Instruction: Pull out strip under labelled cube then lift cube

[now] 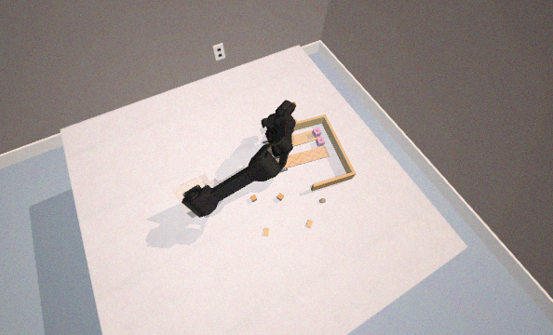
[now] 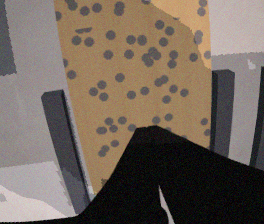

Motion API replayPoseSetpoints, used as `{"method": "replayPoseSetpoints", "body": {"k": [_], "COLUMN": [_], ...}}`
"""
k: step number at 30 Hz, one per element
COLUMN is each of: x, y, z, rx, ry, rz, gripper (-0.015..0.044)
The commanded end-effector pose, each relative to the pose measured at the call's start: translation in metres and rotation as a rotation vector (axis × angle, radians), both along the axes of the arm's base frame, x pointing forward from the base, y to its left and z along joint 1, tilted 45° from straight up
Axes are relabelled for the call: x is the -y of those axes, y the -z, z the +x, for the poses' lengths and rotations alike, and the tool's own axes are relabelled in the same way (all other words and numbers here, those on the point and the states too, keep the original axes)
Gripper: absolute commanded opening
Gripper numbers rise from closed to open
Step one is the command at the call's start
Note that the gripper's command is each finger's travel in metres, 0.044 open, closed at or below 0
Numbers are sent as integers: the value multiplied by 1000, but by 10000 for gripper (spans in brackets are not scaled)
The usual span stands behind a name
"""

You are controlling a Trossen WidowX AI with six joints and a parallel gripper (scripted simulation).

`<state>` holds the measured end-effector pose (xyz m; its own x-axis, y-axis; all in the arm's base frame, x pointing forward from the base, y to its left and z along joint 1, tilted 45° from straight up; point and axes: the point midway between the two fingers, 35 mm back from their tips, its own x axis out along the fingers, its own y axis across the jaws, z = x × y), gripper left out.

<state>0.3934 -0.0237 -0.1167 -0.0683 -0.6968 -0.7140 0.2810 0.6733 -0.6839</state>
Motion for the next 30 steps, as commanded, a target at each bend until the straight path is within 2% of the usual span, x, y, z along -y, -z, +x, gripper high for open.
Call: {"method": "replayPoseSetpoints", "body": {"k": [1, 30], "x": [1, 1], "y": [0, 3], "z": [0, -5], "rx": [-2, -2], "ry": [-4, -4], "rz": [-4, -4], "gripper": [0, 0]}}
